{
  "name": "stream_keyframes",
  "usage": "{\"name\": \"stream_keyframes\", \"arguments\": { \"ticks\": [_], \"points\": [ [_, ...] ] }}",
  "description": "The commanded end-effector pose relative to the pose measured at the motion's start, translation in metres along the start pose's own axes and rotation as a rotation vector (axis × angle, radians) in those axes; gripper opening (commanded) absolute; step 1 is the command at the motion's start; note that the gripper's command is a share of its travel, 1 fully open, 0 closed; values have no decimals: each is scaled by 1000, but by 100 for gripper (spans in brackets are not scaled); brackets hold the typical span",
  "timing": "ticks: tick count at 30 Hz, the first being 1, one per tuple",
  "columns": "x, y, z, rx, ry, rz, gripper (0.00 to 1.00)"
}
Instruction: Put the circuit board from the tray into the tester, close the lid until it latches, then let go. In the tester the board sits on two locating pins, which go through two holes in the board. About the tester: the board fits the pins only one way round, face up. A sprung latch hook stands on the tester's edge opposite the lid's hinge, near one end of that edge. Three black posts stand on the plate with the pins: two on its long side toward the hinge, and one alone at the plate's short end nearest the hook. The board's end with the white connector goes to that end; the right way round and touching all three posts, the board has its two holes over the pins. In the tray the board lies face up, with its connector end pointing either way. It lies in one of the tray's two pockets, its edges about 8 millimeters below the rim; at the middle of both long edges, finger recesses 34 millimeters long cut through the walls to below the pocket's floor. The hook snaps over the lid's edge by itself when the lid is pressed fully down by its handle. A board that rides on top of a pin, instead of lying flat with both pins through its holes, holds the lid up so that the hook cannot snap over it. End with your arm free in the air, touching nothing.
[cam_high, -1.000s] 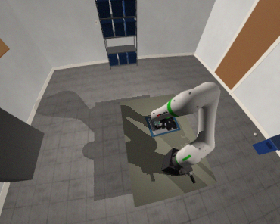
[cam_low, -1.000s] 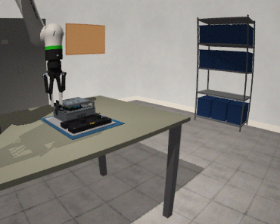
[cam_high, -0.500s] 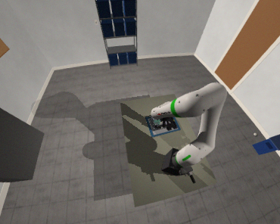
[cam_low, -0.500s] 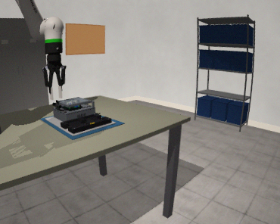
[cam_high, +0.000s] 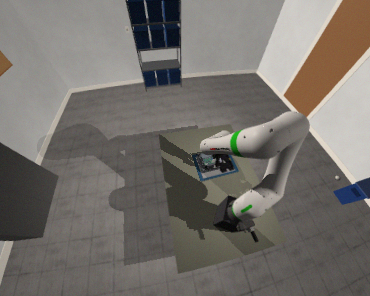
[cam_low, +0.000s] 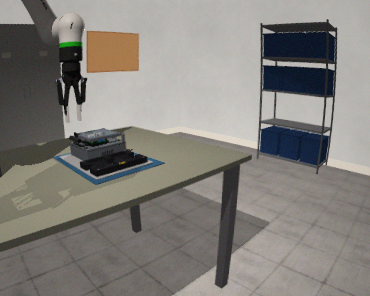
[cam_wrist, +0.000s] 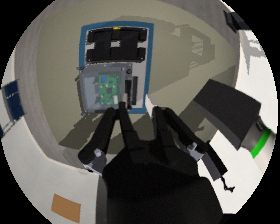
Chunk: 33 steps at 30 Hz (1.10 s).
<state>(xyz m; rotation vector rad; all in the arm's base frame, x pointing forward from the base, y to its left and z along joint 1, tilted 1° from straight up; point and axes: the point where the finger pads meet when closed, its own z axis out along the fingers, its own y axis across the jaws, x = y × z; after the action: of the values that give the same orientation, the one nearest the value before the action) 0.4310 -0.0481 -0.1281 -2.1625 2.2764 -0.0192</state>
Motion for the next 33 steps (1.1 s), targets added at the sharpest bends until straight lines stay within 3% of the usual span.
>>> {"name": "stream_keyframes", "arguments": {
  "ticks": [1,16,17,33],
  "points": [
    [0,0,-7,0,0,0,30],
    [0,0,-15,0,0,0,30],
    [0,0,-15,0,0,0,100],
    [0,0,-15,0,0,0,100]
  ]
}}
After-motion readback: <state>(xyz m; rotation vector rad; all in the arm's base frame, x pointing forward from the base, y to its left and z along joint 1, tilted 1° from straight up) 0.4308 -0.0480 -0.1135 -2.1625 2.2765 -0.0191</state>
